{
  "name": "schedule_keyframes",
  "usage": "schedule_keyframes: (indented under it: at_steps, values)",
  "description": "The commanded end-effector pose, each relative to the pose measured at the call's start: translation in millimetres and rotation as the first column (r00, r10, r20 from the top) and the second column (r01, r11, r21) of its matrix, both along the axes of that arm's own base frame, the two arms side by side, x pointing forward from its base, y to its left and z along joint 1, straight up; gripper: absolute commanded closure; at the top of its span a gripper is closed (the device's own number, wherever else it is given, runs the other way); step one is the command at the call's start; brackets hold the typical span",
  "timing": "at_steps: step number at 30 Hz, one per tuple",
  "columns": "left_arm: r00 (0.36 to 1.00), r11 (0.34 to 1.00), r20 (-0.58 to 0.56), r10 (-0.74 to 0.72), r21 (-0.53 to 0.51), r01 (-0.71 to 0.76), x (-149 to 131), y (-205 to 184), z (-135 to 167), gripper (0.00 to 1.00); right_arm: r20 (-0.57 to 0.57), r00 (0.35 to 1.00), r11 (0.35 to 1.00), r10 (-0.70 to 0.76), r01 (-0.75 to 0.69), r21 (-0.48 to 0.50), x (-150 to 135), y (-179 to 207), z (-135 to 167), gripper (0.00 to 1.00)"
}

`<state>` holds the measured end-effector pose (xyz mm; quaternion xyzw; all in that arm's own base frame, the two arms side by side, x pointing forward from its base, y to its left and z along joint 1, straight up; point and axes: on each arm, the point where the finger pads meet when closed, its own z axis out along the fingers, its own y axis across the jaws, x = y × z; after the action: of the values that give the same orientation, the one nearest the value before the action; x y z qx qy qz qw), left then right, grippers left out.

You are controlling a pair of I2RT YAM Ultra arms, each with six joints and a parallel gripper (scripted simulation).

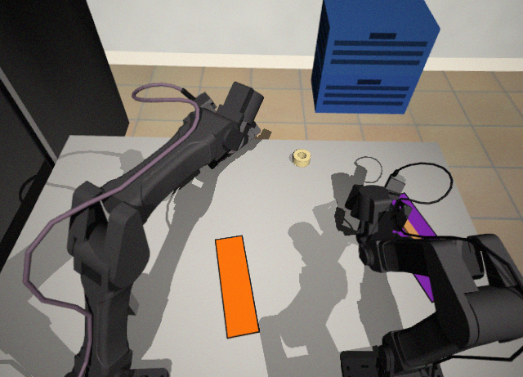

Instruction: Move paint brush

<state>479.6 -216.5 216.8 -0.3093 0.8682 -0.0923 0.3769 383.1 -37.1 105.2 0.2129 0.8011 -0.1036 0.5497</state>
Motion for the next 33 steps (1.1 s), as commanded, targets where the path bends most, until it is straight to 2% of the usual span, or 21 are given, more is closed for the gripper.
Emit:
schedule_keyframes:
  at_steps: [1,5,10,12,17,27,29,33]
  values:
    - [0.965,0.978,0.167,-0.201,-0.027,0.208,0.7,-45.1,35.4,0.0,-0.076,0.997,1.0,0.03,-0.029,0.008,-8.0,-6.9,3.0,0.0]
    - [0.919,0.94,0.213,-0.333,0.003,0.34,-13.1,-79.4,36.2,0.0,-0.119,0.992,0.999,0.037,-0.035,0.014,-15.5,-15.8,3.9,0.0]
    - [0.823,0.865,0.281,-0.493,0.059,0.498,-35.1,-122.0,40.3,0.0,-0.185,0.982,0.999,0.049,-0.046,0.023,-26.1,-27.1,3.4,0.0]
    - [0.823,0.865,0.281,-0.493,0.059,0.498,-35.1,-122.0,40.3,0.0,-0.185,0.982,0.999,0.049,-0.046,0.023,-26.1,-27.1,3.4,0.0]
    - [0.674,0.751,0.358,-0.646,0.143,0.644,-67.4,-166.1,47.0,0.0,-0.261,0.963,0.998,0.065,-0.059,0.033,-38.6,-40.5,3.1,0.0]
    - [0.368,0.535,0.459,-0.809,0.315,0.784,-135.3,-223.4,58.4,0.0,-0.378,0.922,0.996,0.083,-0.071,0.048,-58.6,-65.5,4.8,0.0]
    - [0.368,0.535,0.459,-0.809,0.315,0.784,-135.3,-223.4,58.4,0.0,-0.378,0.922,0.996,0.083,-0.071,0.048,-58.6,-65.5,4.8,0.0]
    - [0.193,0.43,0.5,-0.844,0.418,0.8,-173.4,-244.4,67.6,0.0,-0.45,0.888,0.995,0.098,-0.08,0.061,-69.7,-77.2,1.2,0.0]
